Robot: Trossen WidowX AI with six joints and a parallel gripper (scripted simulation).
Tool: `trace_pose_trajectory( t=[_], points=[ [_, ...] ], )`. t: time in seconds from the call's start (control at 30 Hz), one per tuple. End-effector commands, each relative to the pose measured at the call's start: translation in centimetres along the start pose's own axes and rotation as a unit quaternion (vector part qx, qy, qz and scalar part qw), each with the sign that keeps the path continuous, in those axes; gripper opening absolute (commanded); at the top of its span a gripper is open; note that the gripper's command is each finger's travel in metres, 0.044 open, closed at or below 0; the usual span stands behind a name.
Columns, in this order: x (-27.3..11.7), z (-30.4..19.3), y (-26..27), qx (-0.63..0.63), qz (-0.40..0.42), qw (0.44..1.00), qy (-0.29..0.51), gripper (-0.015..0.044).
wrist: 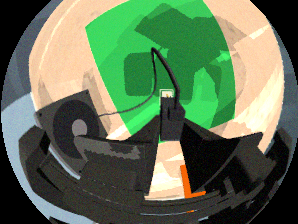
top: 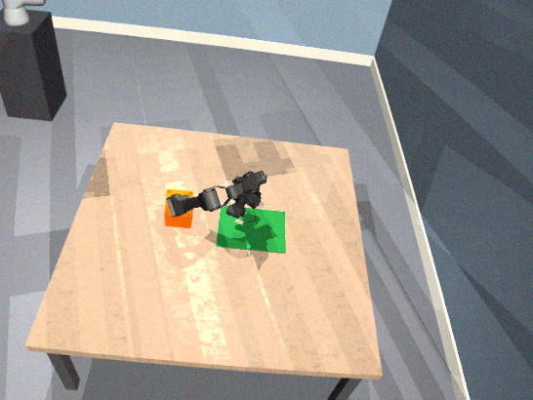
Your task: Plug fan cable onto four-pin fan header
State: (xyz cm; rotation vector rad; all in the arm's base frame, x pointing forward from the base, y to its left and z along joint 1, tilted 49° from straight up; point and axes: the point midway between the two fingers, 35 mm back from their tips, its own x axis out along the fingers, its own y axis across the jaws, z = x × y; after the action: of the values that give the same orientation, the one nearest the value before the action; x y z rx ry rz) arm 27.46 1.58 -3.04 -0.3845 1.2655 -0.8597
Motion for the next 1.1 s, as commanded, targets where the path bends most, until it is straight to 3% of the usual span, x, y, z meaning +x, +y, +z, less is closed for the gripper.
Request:
trace_pose_trajectory(
  t=[0.0, 1.07],
  points=[
    [1.78, -0.35, -0.31, -0.005, -0.006, 1.0, 0.005, 0.0],
    [1.78, 0.12, -0.34, -0.01, -0.006, 1.0, 0.005, 0.0]
  ],
)
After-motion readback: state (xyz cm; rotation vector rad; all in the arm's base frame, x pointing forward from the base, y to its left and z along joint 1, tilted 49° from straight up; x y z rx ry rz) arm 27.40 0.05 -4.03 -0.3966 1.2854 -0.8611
